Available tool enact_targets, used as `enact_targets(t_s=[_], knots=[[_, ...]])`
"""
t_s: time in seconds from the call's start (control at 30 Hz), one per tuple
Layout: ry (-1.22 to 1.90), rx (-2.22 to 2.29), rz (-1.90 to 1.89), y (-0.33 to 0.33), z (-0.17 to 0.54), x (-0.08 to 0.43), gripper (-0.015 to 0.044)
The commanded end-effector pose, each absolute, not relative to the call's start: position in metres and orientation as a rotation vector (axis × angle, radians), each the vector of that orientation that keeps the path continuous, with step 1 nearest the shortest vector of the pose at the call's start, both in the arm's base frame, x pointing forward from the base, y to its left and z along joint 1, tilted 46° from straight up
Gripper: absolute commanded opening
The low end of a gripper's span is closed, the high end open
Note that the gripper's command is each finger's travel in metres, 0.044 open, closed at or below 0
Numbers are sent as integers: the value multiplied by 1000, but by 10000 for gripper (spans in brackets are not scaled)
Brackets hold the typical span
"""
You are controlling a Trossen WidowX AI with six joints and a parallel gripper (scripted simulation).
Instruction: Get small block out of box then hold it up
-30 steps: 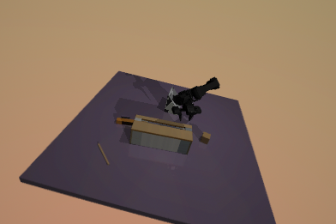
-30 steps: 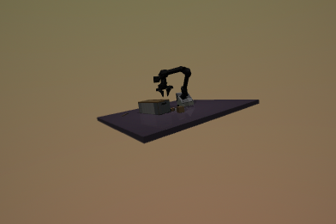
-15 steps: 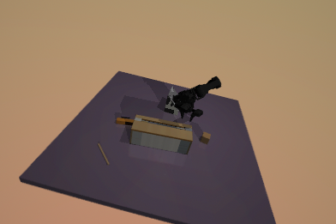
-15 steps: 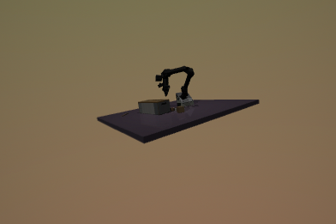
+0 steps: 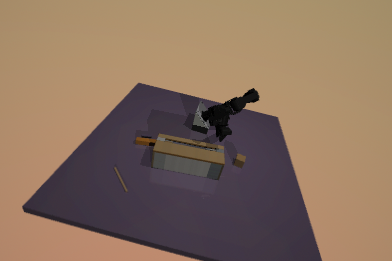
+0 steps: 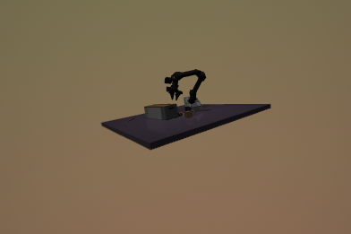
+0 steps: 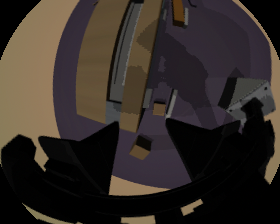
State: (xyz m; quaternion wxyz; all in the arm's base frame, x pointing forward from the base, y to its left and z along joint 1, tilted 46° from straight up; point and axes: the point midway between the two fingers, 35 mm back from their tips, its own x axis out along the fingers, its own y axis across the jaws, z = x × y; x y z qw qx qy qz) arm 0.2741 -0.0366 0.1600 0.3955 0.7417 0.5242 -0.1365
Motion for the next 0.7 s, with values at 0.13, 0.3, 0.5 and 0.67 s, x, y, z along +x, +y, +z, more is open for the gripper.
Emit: enact_targets(t_s=[0.13,0.3,0.5,0.67], knots=[[1151,2705,-1073,-26,165,260,285],[1049,2920,-1296,-24,166,257,285],[889,3164,-1575,-22,168,255,285],[768,3301,-1767,-21,169,253,285]])
